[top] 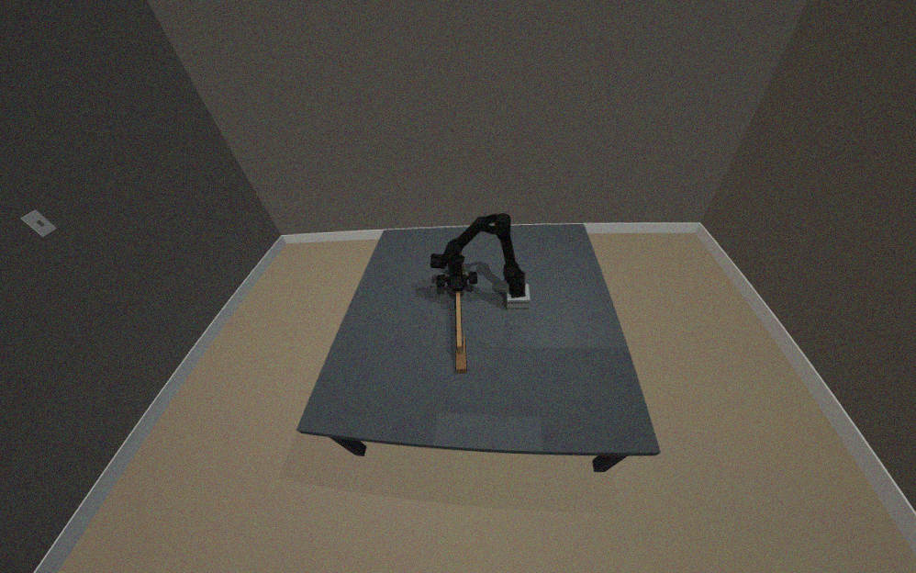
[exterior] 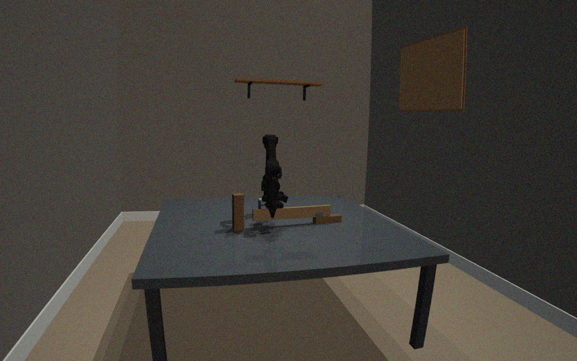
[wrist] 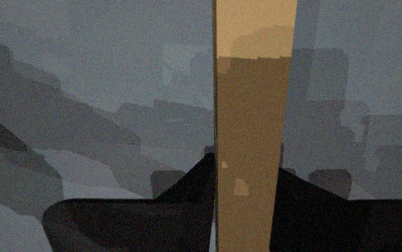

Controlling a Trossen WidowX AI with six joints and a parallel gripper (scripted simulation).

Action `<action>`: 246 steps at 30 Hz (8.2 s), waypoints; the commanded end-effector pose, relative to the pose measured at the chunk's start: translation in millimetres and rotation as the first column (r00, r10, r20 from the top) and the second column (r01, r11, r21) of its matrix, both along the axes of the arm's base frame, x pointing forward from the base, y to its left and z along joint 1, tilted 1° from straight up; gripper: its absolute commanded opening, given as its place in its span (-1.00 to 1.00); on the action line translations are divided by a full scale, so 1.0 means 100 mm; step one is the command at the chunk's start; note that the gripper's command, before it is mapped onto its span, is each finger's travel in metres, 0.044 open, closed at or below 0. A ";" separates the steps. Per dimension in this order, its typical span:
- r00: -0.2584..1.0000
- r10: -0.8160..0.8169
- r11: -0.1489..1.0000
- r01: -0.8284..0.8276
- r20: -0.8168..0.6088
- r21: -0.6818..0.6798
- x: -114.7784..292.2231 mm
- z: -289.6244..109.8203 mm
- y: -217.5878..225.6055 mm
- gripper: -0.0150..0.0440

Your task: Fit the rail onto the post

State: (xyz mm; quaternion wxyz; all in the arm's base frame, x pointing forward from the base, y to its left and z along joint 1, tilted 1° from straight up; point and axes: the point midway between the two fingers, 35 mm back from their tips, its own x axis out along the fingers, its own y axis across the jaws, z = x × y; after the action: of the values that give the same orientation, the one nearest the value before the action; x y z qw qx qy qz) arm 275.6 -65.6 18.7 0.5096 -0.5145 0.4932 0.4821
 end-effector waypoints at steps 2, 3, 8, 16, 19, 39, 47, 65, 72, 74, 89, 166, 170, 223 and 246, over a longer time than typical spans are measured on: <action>1.000 0.000 1.000 0.000 0.002 0.000 0.00 0.03 0.00 -0.49; 1.000 0.000 1.000 0.000 0.002 0.000 0.00 0.03 0.00 -0.49; 1.000 0.000 1.000 0.000 0.002 0.000 0.00 0.03 0.00 -0.49; 1.000 0.000 1.000 0.000 0.002 0.000 0.00 0.01 0.00 -0.49; 1.000 0.000 1.000 0.000 0.002 0.000 0.01 0.00 0.00 -0.49; 1.000 0.000 1.000 0.000 0.002 0.000 0.00 0.01 -0.04 -0.49; 1.000 0.000 1.000 0.000 0.002 0.000 0.00 0.02 -0.06 -0.49; 1.000 0.000 1.000 0.000 0.002 -0.001 0.01 0.03 -0.12 -0.49; 1.000 0.000 1.000 0.000 0.002 -0.001 0.01 0.03 -0.14 -0.49; 1.000 0.000 1.000 0.000 0.002 -0.001 0.01 0.03 -0.14 -0.49; 1.000 0.000 1.000 0.000 0.002 -0.002 0.02 0.02 -0.19 -0.49; 1.000 -0.001 1.000 0.001 0.002 -0.004 0.01 0.03 -0.43 -0.49; 1.000 -0.001 1.000 0.001 0.002 -0.004 0.01 0.03 -0.44 -0.49; 1.000 -0.003 1.000 0.003 -0.004 -0.002 0.00 0.02 -0.54 0.75; 1.000 0.000 1.000 0.000 0.002 -0.002 -0.02 0.31 -0.22 1.00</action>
State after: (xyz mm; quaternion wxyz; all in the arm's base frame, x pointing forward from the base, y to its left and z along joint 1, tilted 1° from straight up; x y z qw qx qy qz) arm 274.5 -90.4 47.6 0.5090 -0.5170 0.4914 0.4819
